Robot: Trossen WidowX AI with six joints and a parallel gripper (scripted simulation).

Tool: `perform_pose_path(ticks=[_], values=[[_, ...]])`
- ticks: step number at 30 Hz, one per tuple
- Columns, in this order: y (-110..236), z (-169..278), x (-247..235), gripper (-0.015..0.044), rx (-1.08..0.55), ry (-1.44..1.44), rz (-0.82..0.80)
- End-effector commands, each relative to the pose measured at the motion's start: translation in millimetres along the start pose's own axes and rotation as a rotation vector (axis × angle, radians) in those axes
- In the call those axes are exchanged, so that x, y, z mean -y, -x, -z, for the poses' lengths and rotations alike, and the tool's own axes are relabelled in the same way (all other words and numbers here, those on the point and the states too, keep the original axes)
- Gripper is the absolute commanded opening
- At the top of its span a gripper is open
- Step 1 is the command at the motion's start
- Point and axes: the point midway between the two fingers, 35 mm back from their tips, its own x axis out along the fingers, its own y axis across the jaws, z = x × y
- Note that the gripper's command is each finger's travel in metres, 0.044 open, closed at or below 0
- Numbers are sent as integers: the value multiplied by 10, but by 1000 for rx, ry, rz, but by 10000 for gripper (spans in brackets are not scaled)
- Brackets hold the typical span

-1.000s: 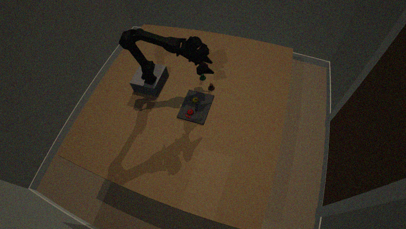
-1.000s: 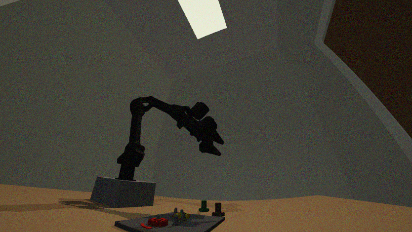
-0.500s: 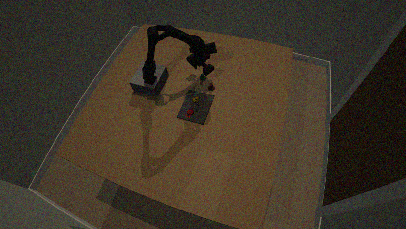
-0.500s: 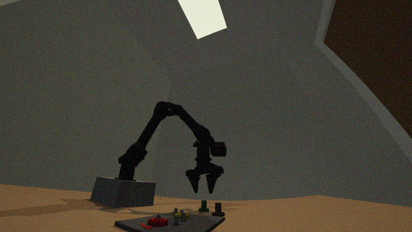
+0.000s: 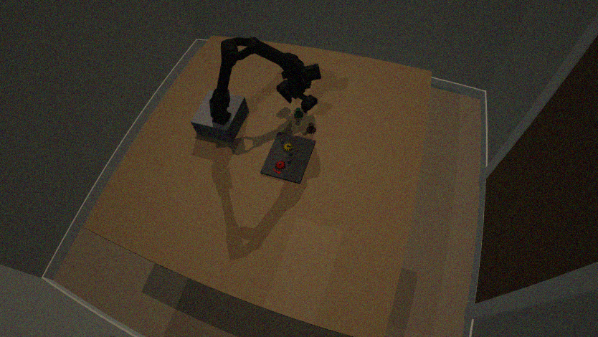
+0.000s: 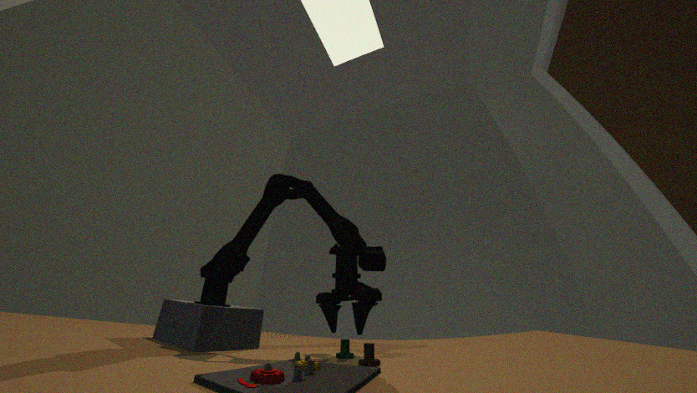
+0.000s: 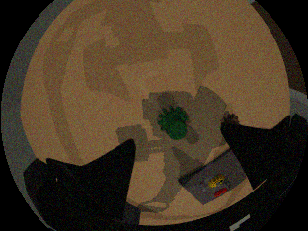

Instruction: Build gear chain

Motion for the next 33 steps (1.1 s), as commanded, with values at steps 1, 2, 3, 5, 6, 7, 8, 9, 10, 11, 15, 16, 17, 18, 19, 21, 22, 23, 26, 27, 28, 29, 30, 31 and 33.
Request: perform_pose_path(ticks=[1,2,3,5,6,7,8,9,10,11,15,16,17,18,19,21,22,23,26,27,28,29,30,31,33], values=[[-75,12,-10,440,-4,7,-2],[-91,12,-10,440,-4,7,-2],[-107,12,-10,440,-4,7,-2],[-140,12,-10,440,-4,7,-2],[-156,13,-10,440,-4,7,-2],[-172,13,-10,440,-4,7,-2],[-188,13,-10,440,-4,7,-2],[-204,13,-11,440,-4,7,-2],[-220,14,-11,440,-4,7,-2],[-236,14,-12,440,-4,7,-2],[-259,15,-12,440,-4,7,-2],[-259,15,-12,440,-4,7,-2],[-259,15,-12,440,-4,7,-2],[-259,15,-12,440,-4,7,-2],[-259,15,-12,440,-4,7,-2],[-259,15,-12,387,-4,7,-2],[-259,15,-12,361,-4,7,-2],[-259,15,-12,335,-4,7,-2],[-259,15,-12,256,-4,7,-2],[-259,15,-12,230,-4,7,-2],[-259,15,-12,204,-4,7,-2],[-259,15,-12,177,-4,7,-2],[-259,15,-12,151,-4,7,-2],[-259,15,-12,125,-4,7,-2],[-259,15,-12,72,-4,7,-2]])
